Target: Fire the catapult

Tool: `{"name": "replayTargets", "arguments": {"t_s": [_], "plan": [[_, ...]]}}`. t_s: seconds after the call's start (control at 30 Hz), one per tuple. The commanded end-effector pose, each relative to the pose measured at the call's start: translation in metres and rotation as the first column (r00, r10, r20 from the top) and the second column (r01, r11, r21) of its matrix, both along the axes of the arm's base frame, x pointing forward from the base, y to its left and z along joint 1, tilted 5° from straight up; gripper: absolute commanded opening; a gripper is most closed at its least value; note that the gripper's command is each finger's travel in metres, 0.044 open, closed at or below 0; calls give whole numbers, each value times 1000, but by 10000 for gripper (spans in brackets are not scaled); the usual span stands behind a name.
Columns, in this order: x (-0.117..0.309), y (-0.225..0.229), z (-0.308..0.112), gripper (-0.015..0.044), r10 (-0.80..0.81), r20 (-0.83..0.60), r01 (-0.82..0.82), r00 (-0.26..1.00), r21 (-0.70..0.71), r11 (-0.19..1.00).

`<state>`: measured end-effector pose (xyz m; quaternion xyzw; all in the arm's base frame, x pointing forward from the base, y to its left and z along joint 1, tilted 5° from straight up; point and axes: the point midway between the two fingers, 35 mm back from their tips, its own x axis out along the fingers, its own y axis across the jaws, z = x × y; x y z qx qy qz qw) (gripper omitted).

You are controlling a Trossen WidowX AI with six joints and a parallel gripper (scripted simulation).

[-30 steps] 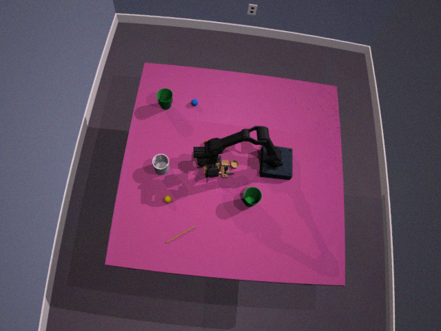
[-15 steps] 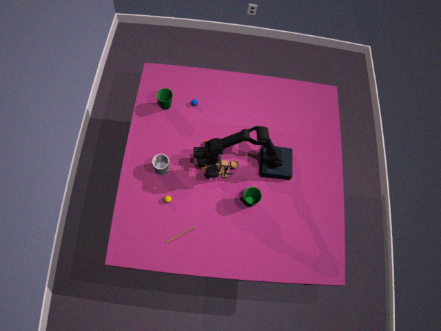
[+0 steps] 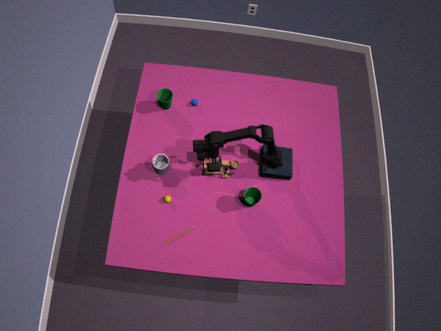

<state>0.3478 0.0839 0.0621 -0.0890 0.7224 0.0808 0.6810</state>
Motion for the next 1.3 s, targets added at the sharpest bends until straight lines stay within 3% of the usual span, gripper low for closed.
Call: {"name": "replayTargets", "arguments": {"t_s": [0.0, 0.03, 0.27, 0.43, 1.27], "plan": [[-1, 0, 23, 440, -1, 12, 1, 1000, 3, 1000], [2, 0, 10, 440, 0, 16, 0, 1000, 4, 1000], [-3, -1, 17, 440, -4, 8, 4, 1000, 0, 1000], [-5, -1, -28, 440, -4, 7, 4, 1000, 0, 1000], [-6, -2, -59, 440, -4, 7, 4, 1000, 0, 1000]]}}
